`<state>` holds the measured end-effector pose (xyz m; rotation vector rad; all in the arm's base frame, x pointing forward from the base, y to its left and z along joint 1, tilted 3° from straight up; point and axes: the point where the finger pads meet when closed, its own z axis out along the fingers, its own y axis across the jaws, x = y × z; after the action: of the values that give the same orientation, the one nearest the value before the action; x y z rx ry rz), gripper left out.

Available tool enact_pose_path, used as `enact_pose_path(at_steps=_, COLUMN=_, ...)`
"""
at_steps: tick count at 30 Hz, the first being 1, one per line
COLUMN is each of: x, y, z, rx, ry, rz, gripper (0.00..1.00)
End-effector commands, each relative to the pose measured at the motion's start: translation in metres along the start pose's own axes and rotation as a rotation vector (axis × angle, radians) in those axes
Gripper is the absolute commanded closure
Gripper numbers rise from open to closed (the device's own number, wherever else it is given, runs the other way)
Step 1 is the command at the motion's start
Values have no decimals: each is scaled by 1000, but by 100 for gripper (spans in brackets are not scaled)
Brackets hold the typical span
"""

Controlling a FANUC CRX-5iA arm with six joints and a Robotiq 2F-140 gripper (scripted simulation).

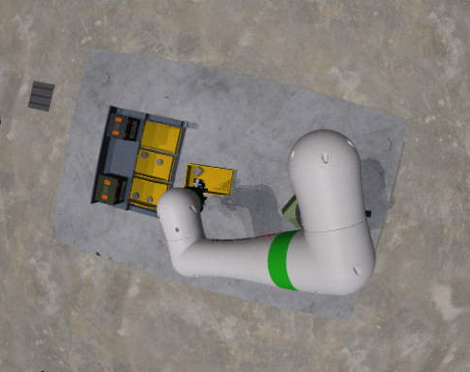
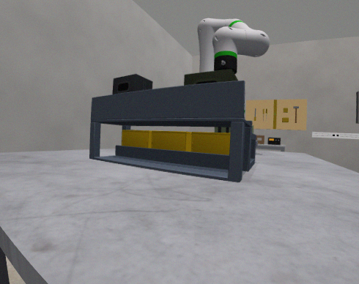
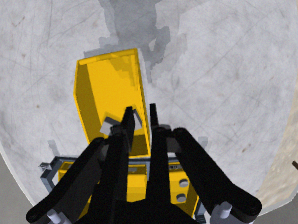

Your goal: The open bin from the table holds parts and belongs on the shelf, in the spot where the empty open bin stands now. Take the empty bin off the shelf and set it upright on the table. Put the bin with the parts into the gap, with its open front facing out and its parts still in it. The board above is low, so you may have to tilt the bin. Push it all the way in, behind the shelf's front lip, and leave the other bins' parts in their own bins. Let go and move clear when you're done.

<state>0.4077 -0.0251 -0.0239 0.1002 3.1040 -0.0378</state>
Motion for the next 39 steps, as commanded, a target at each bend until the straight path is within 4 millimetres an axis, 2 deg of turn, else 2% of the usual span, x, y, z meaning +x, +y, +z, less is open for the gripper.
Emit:
enact_pose_path(at_steps=1, x=-1, y=0, z=1, rx=0, ry=-2, rz=0, gripper=76)
enact_pose_path(at_steps=30, x=-1, y=0, z=36, rx=0, ry=-2, rz=0, gripper=76)
enact_pose_path(at_steps=39, x=-1, y=0, z=41, rx=0, ry=-2, rz=0, gripper=76)
